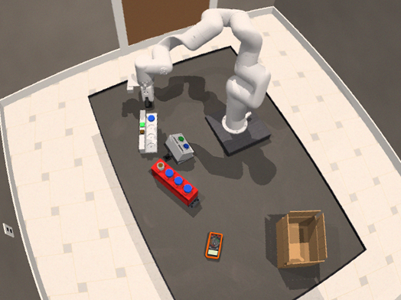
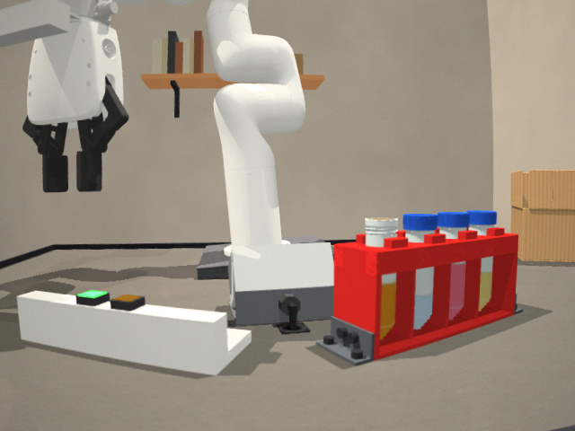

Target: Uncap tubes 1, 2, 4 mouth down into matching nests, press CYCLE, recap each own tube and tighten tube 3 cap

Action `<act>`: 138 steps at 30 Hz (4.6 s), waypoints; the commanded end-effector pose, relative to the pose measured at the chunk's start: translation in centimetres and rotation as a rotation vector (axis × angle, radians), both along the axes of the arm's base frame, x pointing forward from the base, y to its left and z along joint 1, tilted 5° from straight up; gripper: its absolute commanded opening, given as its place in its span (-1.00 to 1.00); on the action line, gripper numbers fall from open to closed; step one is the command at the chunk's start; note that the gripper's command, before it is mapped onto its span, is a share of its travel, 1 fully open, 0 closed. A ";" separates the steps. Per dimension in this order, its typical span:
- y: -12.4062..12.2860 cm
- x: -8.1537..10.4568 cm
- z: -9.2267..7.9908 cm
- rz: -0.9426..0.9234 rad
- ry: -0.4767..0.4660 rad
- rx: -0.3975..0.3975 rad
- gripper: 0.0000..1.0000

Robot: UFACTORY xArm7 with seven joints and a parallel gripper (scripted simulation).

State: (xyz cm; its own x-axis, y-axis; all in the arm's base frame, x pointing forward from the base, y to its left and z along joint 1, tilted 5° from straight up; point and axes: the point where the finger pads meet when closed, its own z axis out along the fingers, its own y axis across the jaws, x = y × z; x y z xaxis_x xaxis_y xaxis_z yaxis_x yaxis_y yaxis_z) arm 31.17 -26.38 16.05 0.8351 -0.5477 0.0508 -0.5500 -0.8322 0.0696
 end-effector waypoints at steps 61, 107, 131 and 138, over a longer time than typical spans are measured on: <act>-1.2 0.2 -12.2 0.000 -0.003 -0.001 -0.08; -1.0 0.2 -10.6 0.000 -0.003 -0.001 -1.00; -0.2 0.1 -0.6 0.000 -0.003 -0.001 -1.00; 0.0 0.1 0.9 0.000 -0.003 -0.001 -1.00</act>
